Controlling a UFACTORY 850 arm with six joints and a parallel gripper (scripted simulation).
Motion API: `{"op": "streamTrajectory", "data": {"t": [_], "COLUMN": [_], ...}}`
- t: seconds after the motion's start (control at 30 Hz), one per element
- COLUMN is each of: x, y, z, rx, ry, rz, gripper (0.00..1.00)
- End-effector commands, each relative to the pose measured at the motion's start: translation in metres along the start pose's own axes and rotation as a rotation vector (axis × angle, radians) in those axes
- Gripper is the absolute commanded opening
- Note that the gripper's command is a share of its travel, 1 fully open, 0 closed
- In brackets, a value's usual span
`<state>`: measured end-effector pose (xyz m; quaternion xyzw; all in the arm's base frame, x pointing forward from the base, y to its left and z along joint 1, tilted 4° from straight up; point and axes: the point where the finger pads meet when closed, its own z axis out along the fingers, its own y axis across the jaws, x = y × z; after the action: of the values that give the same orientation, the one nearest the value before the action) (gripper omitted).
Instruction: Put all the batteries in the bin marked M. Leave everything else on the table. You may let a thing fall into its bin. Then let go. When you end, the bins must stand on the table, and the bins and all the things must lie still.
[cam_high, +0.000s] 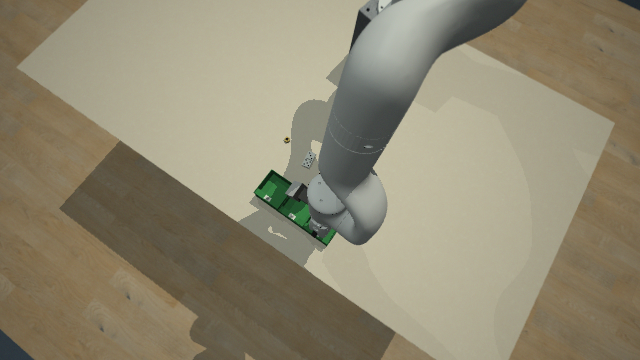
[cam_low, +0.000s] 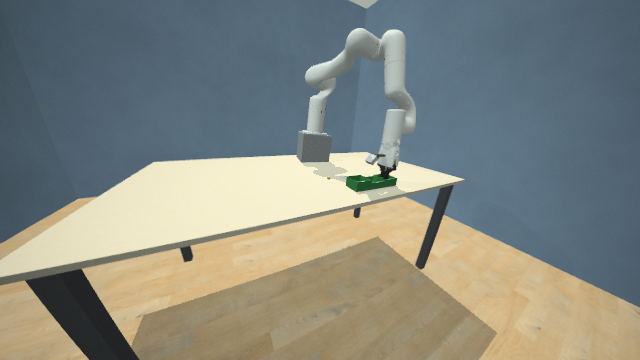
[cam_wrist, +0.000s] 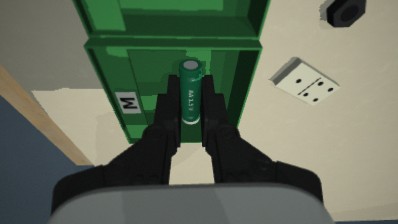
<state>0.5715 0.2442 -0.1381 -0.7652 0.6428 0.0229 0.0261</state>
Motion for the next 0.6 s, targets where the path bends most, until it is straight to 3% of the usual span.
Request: {"op": "streamTrajectory", "data": {"t": [0.0, 0.47, 0.5, 0.57], "x": [0.0008, 0.0020, 0.0020, 0.0020], "y": [-0.0012, -0.0005, -0.0005, -0.0004], "z": [0.0026, 0.0026, 0.0026, 0.0026], "rx": [0.002, 0.002, 0.002, 0.002], "ry": [-0.001, -0.001, -0.001, -0.001], "rz": [0.000, 0.000, 0.000, 0.000], "gripper": [0.00, 0.00, 0.28, 0.28]}}
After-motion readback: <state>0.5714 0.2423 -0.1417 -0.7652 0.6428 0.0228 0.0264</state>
